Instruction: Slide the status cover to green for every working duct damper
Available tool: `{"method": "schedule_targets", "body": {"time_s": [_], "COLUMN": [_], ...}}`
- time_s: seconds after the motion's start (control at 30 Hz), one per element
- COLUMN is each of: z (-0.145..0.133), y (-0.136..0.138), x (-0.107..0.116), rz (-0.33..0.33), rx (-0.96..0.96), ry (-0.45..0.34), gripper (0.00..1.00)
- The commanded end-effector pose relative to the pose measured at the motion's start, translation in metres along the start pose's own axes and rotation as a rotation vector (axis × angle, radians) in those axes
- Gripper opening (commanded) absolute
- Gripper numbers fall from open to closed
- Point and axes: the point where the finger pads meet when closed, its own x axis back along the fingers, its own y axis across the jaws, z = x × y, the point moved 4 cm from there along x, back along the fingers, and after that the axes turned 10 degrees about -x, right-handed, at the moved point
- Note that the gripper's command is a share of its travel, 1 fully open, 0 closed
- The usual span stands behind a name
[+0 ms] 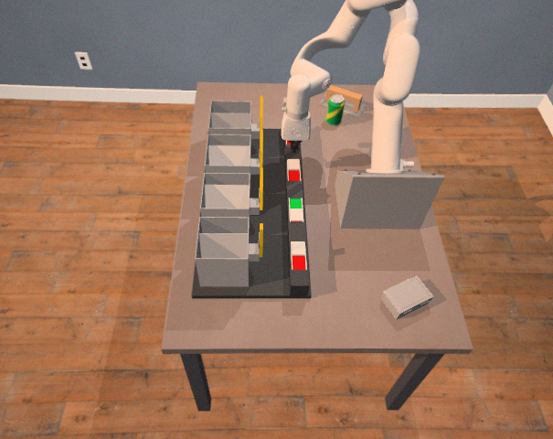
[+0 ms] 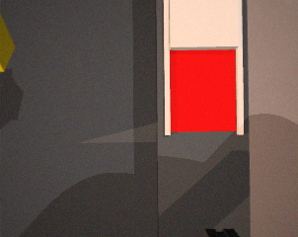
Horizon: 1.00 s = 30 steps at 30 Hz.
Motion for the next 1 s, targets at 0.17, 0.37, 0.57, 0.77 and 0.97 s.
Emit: {"method": "schedule_targets", "body": {"time_s": [0.17, 0.37, 0.57, 0.77, 0.97], "z": [0.000, 0.000, 0.000, 0.000, 0.000], "y": [-0.001, -0.001, -0.001, -0.001, -0.001], "x": [-0.004, -0.008, -0.013, -0.015, -0.017], "rz": [0.002, 0.002, 0.002, 0.002, 0.002], "rx": [-0.001, -0.001, -0.001, -0.001, -0.001], "ry": [-0.001, -0.001, -0.001, -0.001, -0.001], "gripper": [0.00, 0.00, 0.00, 0.00, 0.00]}}
